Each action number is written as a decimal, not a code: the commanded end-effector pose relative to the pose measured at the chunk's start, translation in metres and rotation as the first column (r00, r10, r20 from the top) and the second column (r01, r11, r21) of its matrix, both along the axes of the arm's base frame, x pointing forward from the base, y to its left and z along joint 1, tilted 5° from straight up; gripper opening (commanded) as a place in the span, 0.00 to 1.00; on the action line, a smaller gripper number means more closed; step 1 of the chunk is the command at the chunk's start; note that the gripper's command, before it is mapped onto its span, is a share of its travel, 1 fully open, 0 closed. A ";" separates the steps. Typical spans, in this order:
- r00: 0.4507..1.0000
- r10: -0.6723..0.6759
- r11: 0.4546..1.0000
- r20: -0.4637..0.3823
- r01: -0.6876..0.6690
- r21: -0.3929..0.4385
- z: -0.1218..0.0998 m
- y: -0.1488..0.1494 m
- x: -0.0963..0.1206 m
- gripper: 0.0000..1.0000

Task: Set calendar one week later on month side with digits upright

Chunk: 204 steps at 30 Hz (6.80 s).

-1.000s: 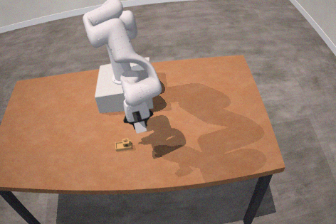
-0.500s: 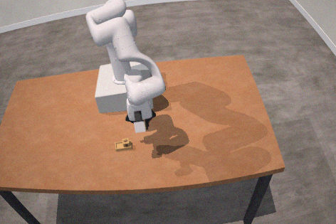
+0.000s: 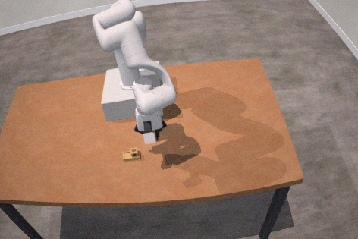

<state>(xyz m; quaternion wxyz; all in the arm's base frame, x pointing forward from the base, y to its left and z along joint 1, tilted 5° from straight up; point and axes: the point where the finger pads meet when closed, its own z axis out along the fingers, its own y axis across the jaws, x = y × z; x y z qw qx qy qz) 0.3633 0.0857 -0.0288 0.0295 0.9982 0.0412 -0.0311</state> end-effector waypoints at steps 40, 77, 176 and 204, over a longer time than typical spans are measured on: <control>1.000 0.000 1.000 0.003 0.000 0.001 -0.080 -0.003 -0.003 0.29; 1.000 0.000 1.000 0.003 0.000 0.001 -0.081 -0.002 -0.002 0.29; 1.000 0.000 1.000 0.003 0.000 0.001 -0.084 -0.002 -0.002 0.29; 1.000 0.000 1.000 0.003 0.000 0.001 -0.084 -0.002 -0.002 0.33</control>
